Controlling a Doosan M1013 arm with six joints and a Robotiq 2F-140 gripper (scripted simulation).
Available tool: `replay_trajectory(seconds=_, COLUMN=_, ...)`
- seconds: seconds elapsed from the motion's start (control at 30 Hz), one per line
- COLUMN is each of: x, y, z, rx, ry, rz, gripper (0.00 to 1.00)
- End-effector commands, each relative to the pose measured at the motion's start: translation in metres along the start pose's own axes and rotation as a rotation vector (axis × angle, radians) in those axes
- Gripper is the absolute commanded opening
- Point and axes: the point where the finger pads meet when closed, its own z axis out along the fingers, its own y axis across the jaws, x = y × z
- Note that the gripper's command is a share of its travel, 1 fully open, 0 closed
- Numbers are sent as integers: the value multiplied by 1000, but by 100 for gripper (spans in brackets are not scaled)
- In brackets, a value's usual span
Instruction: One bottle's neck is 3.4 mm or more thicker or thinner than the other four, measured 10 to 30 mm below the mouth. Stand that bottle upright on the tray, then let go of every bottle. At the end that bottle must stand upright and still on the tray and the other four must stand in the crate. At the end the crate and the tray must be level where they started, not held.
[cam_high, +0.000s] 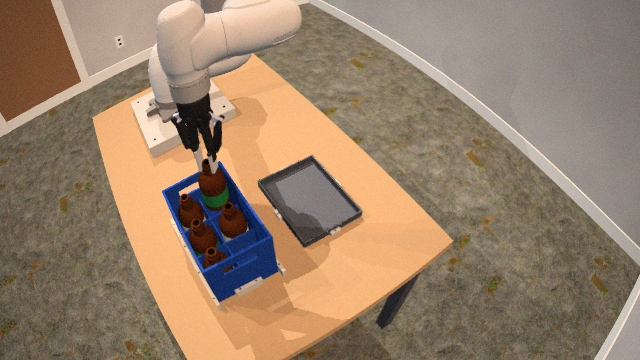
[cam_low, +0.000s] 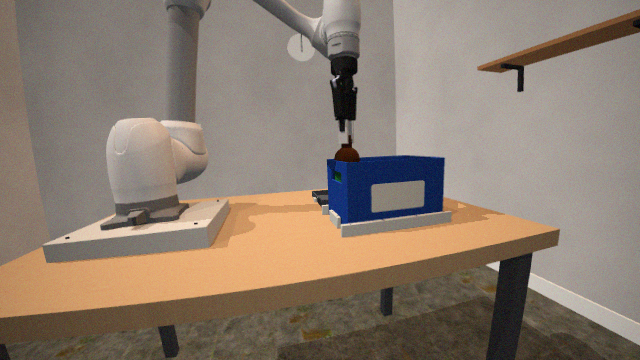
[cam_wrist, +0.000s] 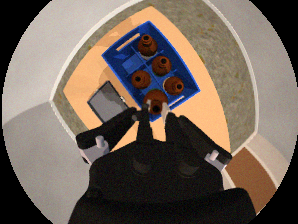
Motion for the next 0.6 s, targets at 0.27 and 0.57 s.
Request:
replay_trajectory(seconds=0.27, x=0, y=0, z=0, rx=0, ry=0, rz=0, gripper=0)
replay_trajectory(seconds=0.57, x=0, y=0, z=-3, rx=0, ry=0, rz=0, gripper=0)
